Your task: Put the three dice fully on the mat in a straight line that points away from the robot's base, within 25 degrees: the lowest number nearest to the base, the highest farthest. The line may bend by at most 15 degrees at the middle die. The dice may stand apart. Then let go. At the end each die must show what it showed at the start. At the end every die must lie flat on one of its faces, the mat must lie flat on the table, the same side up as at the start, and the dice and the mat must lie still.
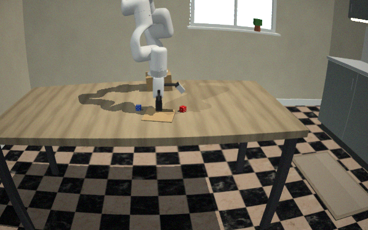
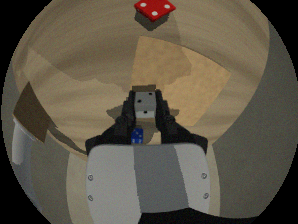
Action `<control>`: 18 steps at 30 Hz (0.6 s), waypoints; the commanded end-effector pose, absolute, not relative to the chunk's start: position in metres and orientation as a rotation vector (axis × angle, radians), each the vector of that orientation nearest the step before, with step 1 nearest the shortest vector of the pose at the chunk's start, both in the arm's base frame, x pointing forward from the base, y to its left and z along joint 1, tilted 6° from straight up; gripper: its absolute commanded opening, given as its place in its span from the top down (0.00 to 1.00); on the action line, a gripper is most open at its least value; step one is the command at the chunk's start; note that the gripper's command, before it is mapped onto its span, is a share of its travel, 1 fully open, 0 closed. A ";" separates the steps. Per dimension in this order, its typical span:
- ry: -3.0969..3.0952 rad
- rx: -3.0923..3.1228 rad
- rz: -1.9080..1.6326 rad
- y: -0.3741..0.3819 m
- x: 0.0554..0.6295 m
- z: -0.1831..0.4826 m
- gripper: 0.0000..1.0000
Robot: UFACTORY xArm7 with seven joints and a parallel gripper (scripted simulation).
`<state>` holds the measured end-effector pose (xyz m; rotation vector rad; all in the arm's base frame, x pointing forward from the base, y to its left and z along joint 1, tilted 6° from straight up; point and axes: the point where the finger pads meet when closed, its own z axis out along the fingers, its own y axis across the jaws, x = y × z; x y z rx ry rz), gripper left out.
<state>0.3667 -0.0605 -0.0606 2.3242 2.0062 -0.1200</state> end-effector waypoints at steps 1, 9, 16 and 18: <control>2.005 2.322 -0.117 -0.060 0.368 -0.060 0.79; 2.005 2.322 -0.117 -0.061 0.368 -0.062 0.79; 2.005 2.322 -0.117 -0.061 0.368 -0.064 0.79; 2.005 2.322 -0.117 -0.061 0.368 -0.064 0.79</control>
